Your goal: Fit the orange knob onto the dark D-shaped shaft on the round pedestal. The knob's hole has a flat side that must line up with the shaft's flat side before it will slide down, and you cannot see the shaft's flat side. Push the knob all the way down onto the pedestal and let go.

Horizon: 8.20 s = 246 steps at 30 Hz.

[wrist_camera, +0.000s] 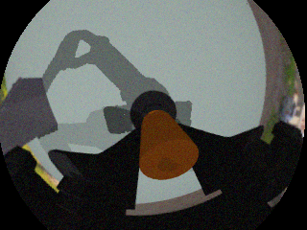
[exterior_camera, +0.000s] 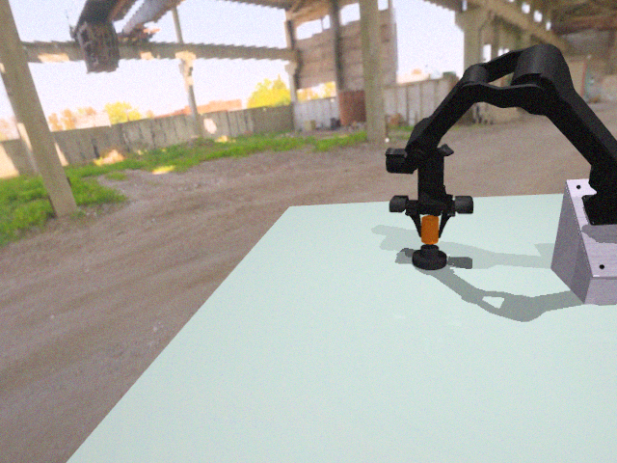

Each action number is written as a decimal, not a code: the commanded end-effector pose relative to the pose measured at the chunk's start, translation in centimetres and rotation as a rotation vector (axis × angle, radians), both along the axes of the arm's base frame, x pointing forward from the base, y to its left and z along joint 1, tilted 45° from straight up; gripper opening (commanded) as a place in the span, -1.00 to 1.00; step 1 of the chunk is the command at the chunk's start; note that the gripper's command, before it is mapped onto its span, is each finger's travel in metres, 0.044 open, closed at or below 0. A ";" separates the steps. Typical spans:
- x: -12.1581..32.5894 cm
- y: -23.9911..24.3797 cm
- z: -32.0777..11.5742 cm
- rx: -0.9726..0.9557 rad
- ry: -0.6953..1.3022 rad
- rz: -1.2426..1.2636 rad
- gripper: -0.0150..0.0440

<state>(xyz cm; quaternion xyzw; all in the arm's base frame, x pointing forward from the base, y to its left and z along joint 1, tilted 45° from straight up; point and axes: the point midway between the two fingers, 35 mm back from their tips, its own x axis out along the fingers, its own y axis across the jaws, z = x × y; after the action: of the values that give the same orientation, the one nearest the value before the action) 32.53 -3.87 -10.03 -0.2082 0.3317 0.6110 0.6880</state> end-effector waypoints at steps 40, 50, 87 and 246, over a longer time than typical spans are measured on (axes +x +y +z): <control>0.0 0.1 0.0 -0.004 -0.154 0.152 -0.49; 0.1 0.1 0.0 -0.004 -0.154 0.152 -0.49; 0.1 0.1 0.0 -0.011 -0.302 0.301 -0.49; 0.1 -0.2 0.3 -0.025 -0.572 0.573 -0.49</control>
<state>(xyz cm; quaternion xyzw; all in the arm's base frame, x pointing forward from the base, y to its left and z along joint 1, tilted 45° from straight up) 32.61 -4.08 -9.81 -0.4936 0.0222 0.6946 0.5229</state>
